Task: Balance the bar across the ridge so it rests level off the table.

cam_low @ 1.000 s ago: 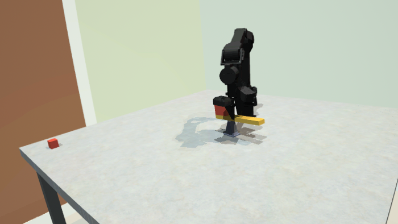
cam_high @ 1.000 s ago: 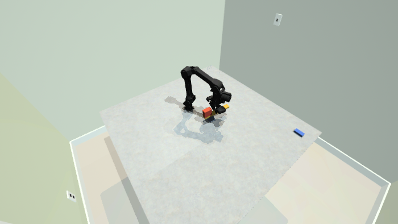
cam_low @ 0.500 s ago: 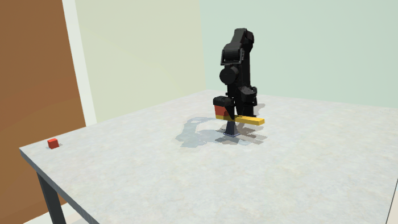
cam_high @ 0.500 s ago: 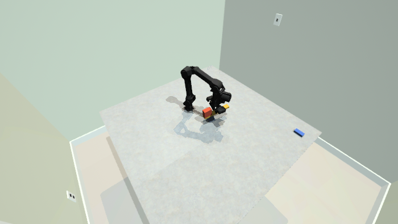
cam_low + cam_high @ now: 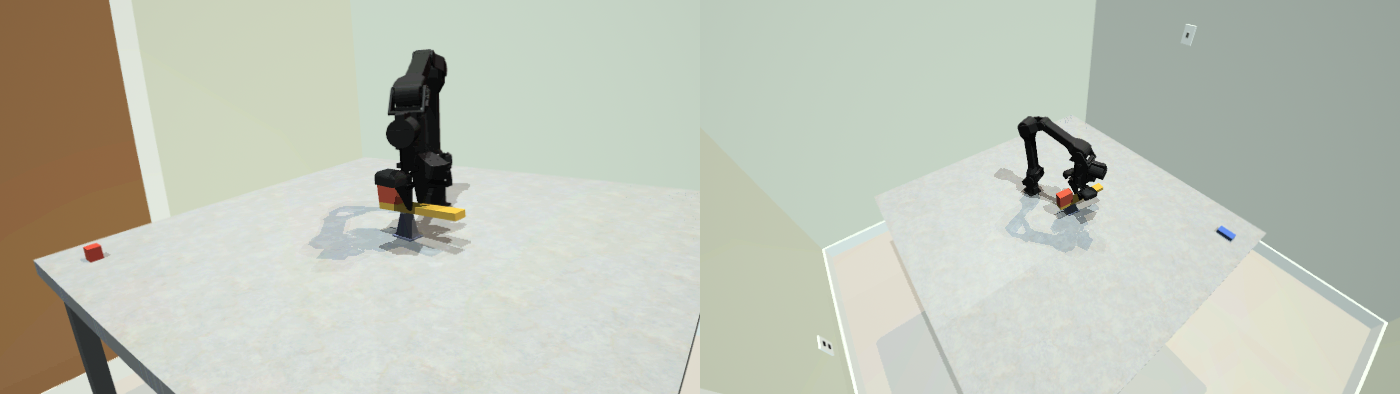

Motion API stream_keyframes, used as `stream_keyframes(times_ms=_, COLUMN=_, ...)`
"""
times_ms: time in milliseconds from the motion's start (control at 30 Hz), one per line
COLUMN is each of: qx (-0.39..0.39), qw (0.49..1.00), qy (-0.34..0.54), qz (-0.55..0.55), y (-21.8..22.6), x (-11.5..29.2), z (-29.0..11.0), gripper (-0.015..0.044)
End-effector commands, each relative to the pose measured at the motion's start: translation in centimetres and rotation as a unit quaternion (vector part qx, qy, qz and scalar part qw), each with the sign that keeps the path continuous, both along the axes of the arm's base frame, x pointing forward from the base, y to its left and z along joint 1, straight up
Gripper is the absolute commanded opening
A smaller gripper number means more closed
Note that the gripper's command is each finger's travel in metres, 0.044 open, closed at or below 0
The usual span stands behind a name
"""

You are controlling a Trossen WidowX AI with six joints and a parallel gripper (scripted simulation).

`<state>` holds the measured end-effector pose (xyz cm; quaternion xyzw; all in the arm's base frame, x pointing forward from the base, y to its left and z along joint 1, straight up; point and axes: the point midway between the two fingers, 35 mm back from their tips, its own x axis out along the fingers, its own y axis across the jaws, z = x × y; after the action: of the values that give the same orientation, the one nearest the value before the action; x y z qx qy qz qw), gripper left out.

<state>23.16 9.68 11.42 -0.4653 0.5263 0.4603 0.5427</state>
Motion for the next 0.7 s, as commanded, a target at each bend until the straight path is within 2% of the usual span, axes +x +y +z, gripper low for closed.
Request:
stream_keyframes(times_ms=0, qx=0.000, qw=1.000, qy=-0.001, qz=0.000, y=-0.01, x=0.01, z=-0.17, gripper=0.0000)
stream_keyframes(times_ms=667, qx=0.000, qw=1.000, qy=-0.001, qz=0.000, y=0.01, x=0.00, z=-0.34, gripper=0.0000)
